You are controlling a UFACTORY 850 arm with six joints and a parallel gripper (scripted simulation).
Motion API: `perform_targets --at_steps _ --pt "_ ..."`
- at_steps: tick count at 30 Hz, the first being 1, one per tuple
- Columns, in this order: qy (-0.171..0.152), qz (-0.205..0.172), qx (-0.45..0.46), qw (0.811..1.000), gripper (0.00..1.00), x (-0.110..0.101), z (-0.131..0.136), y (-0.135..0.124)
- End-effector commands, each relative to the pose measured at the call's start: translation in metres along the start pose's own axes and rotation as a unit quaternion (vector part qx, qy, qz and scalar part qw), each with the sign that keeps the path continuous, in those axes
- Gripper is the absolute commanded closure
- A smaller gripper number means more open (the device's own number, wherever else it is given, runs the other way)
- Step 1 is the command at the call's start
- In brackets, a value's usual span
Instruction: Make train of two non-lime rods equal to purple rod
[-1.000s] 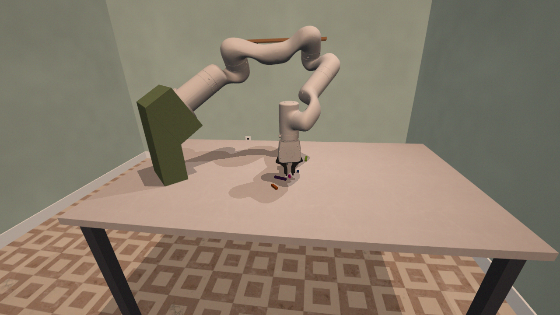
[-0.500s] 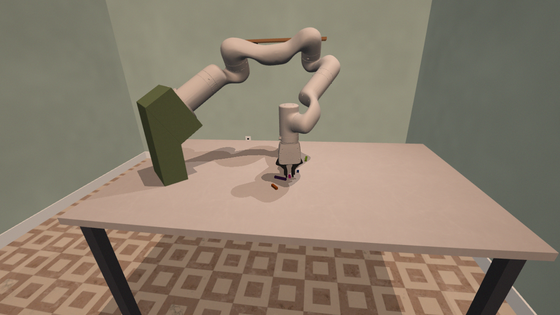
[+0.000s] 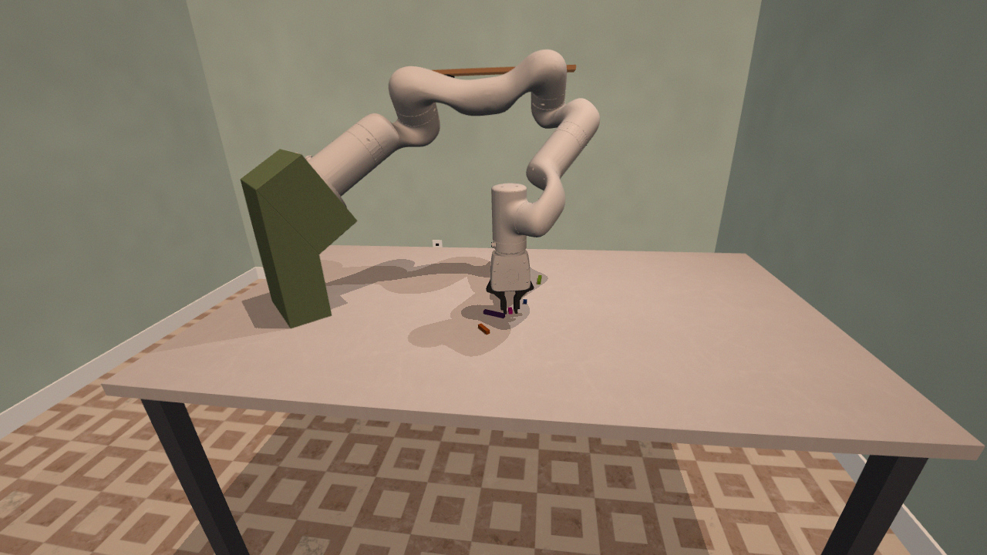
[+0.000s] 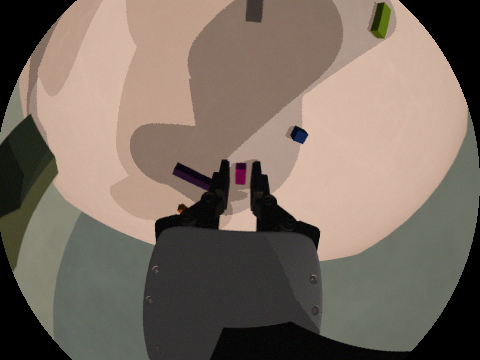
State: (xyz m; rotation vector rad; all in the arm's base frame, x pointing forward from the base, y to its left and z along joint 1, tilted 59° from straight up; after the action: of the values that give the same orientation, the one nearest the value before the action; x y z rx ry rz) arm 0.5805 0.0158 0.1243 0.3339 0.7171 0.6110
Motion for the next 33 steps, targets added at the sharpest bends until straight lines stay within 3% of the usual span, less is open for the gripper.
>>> perform_targets --at_steps 1,28,29,33 --pt "0.000 0.000 0.000 1.000 0.76 -0.0003 0.0003 -0.0003" --pt "0.000 0.000 0.000 1.000 0.76 -0.0003 0.0003 -0.0003" --pt "0.000 0.000 0.000 1.000 0.96 -0.0003 0.0003 -0.0003" --pt "0.000 0.000 0.000 1.000 0.96 -0.0003 0.0003 -0.0003"
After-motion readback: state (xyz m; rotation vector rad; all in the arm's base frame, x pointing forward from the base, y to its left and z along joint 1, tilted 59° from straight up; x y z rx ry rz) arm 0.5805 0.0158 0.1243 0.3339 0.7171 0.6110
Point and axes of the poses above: the point where the finger pads meet when closed, its own x axis out along the fingers, its own z axis across the jaws, y = z × x, the point moved 2 cm from there along -x, back along the fingers
